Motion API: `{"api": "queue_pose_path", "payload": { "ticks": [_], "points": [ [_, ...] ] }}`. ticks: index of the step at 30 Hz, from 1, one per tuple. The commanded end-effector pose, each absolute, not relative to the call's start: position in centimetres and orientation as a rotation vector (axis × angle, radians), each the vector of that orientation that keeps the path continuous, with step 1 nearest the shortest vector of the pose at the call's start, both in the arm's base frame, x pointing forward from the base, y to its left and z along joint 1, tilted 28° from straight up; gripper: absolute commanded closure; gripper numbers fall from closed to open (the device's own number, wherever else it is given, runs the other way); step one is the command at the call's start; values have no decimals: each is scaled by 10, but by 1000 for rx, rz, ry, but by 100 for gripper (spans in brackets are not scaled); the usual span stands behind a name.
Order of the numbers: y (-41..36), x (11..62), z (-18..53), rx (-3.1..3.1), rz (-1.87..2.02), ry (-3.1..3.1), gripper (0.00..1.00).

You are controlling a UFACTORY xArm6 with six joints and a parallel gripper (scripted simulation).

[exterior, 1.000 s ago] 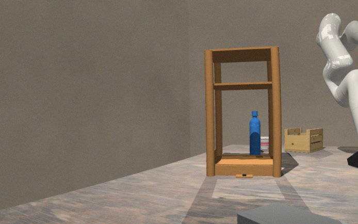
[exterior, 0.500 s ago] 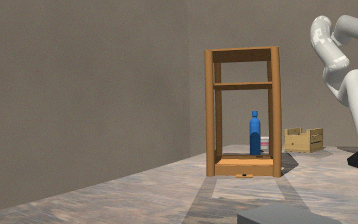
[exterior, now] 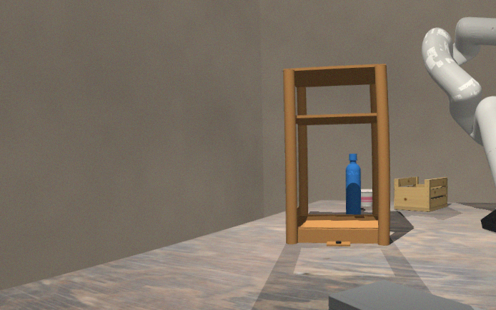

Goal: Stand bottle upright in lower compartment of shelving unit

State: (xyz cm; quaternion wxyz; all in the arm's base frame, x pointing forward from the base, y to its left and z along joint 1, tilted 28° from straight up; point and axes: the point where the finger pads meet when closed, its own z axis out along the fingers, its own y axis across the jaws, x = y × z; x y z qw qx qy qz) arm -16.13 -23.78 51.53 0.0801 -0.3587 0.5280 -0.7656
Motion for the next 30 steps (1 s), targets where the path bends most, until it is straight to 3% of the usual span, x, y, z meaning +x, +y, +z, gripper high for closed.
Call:
{"api": "queue_pose_path", "payload": {
  "ticks": [1, 30],
  "points": [
    [-237, -161, 517, -1077, -2290, 1581, 0],
    [-232, -169, 513, -1071, -2281, 1637, 0]
  ]
}}
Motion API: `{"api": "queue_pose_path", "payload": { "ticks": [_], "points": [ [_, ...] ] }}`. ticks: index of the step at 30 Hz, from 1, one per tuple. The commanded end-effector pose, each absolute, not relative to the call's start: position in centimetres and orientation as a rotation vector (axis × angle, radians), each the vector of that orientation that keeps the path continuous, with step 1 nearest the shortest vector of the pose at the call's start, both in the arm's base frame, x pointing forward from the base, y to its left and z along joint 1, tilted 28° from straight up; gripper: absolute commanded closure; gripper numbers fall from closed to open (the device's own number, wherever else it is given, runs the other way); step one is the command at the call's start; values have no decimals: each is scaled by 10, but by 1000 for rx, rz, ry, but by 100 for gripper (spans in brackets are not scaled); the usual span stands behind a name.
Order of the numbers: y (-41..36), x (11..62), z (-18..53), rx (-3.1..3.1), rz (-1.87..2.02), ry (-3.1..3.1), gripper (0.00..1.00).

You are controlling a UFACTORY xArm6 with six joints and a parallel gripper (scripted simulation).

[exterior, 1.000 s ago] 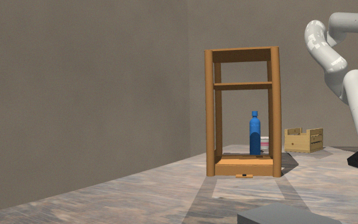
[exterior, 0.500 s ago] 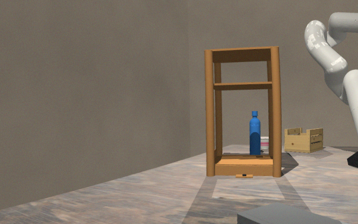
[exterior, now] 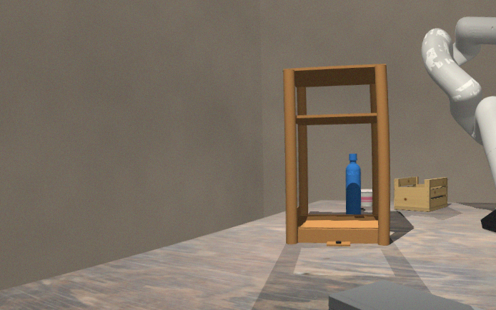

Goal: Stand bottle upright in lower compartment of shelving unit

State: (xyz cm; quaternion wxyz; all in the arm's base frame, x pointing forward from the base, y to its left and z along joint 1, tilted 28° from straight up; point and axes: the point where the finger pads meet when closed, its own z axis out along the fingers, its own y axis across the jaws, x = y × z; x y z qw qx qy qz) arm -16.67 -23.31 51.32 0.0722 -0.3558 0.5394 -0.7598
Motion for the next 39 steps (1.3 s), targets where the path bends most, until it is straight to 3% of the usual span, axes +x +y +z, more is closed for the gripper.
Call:
{"api": "queue_pose_path", "payload": {
  "ticks": [1, 39],
  "points": [
    [-231, -169, 512, -1070, -2280, 1642, 0],
    [-179, -220, 479, -974, -2170, 2071, 0]
  ]
}}
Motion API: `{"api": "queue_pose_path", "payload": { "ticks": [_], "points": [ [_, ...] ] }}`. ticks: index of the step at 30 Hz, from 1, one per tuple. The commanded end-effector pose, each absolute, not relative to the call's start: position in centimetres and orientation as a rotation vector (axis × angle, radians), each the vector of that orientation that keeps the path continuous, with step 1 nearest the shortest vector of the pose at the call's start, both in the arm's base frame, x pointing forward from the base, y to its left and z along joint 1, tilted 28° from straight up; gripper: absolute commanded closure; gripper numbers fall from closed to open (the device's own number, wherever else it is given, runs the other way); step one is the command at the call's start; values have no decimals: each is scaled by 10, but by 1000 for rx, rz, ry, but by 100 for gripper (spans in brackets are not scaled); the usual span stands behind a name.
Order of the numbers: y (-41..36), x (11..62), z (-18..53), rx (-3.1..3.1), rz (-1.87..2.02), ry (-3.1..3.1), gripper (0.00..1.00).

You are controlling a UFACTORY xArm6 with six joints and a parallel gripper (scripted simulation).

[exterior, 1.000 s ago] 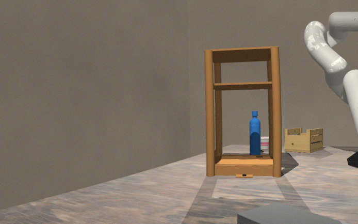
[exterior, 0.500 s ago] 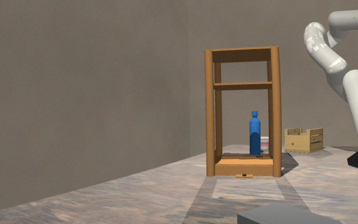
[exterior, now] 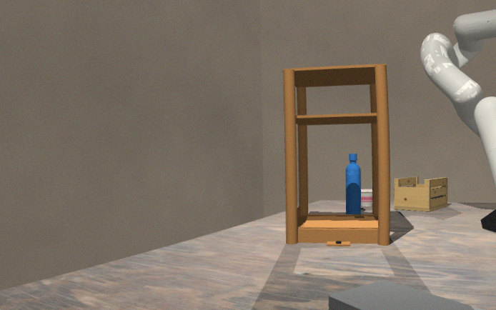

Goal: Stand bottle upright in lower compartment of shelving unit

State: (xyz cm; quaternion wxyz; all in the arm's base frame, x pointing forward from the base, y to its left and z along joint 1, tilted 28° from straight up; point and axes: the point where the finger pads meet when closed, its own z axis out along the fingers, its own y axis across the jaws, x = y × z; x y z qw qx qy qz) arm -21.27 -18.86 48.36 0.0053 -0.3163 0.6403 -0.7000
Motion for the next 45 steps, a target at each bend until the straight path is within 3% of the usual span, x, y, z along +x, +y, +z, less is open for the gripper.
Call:
{"api": "queue_pose_path", "payload": {
  "ticks": [1, 22, 45],
  "points": [
    [-176, -222, 478, -968, -2163, 2091, 0],
    [-105, -255, 448, -789, -1981, 2479, 0],
    [35, -258, 409, -341, -1550, 2977, 0]
  ]
}}
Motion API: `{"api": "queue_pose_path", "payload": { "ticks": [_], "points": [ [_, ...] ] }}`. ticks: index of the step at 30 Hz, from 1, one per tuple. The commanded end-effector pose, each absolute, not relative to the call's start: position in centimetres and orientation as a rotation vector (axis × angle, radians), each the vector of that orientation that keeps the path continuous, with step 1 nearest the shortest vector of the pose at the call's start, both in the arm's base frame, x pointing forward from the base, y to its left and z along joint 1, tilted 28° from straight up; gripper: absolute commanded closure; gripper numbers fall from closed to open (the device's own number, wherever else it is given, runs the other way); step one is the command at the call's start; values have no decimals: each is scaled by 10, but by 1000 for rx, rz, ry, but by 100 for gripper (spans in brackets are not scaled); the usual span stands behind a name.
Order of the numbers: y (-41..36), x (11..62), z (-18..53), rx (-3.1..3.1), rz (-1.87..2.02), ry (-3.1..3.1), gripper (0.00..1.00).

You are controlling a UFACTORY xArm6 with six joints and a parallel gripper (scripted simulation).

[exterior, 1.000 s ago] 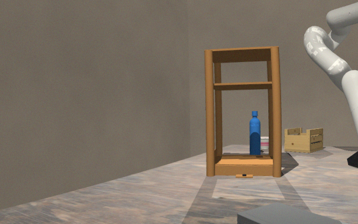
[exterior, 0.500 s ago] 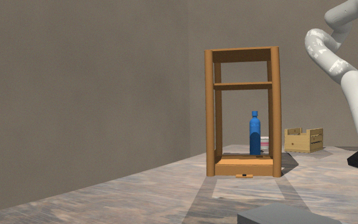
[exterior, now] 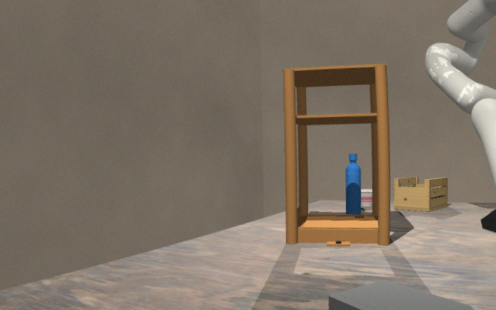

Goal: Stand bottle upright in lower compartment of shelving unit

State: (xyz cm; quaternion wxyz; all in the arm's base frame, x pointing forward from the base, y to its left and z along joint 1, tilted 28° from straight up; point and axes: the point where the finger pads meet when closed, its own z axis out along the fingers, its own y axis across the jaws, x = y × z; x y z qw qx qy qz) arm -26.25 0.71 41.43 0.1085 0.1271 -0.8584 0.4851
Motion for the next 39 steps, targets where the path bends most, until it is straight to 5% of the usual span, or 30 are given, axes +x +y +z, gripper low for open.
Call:
{"api": "queue_pose_path", "payload": {
  "ticks": [1, 17, 39],
  "points": [
    [43, -256, 408, 269, 1312, -2580, 0],
    [153, -202, 391, -120, 953, -2742, 0],
    [263, -39, 395, -772, 474, -2884, 0]
  ]
}}
